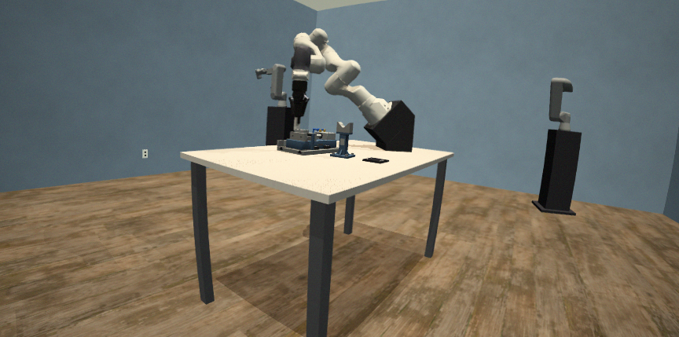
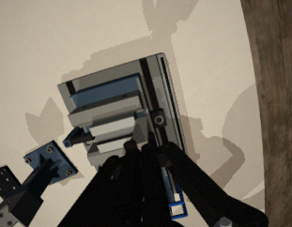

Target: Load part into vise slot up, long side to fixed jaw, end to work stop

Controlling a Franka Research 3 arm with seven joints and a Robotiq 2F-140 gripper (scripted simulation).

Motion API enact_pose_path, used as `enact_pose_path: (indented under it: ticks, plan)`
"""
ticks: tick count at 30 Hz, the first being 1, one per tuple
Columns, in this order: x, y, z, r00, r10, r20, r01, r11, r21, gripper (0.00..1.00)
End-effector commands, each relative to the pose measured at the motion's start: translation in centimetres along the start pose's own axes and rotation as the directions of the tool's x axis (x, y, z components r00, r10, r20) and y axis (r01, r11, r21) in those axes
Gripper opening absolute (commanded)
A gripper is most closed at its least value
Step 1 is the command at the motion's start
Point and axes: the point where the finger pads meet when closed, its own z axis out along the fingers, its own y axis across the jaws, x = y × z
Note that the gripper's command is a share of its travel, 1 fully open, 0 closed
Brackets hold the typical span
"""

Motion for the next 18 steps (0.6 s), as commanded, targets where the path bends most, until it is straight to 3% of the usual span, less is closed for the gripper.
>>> enact_pose_path:
  ticks: [1,18]
  plan:
    - [0.16,-0.4,-0.14,1.0,0.007,-0.003,-0.007,1.0,0.006,0.0]
    - [0.17,-0.71,-0.15,1.0,0.007,-0.003,-0.007,1.0,0.006,0.0]
